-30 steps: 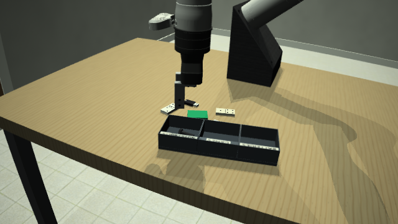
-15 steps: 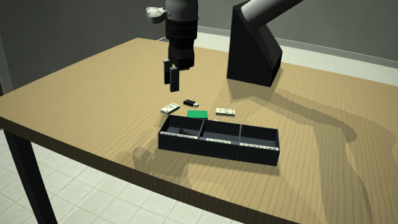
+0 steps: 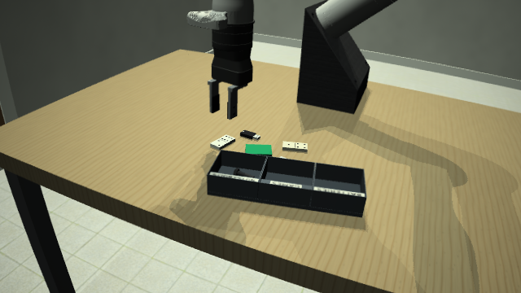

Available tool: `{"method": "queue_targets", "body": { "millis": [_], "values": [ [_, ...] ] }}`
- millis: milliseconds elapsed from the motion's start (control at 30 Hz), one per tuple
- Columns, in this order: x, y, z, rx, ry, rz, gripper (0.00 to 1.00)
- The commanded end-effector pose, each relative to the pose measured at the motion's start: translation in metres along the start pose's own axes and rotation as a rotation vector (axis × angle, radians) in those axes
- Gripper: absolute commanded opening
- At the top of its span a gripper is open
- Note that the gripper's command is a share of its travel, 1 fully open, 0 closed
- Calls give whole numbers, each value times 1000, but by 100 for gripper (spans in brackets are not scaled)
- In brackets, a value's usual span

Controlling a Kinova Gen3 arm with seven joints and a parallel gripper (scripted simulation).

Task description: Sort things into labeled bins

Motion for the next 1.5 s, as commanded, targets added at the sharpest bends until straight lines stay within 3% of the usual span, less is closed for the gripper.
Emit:
{"method": "queue_targets", "body": {
  "millis": [0,1067,1467],
  "values": [
    [-3,4,1,4,11,-2,79],
    [-3,2,1,4,11,-2,79],
    [37,1,2,4,11,-2,79]
  ]
}}
Point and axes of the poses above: the point where the finger pads meet when closed, its own x axis out along the fingers, its own y axis across the jaws, z = x × y, the point moved 4 cm from there along -x, back along the fingers, and after that the axes turned 7 degrees about -x, right-handed, at the moved point
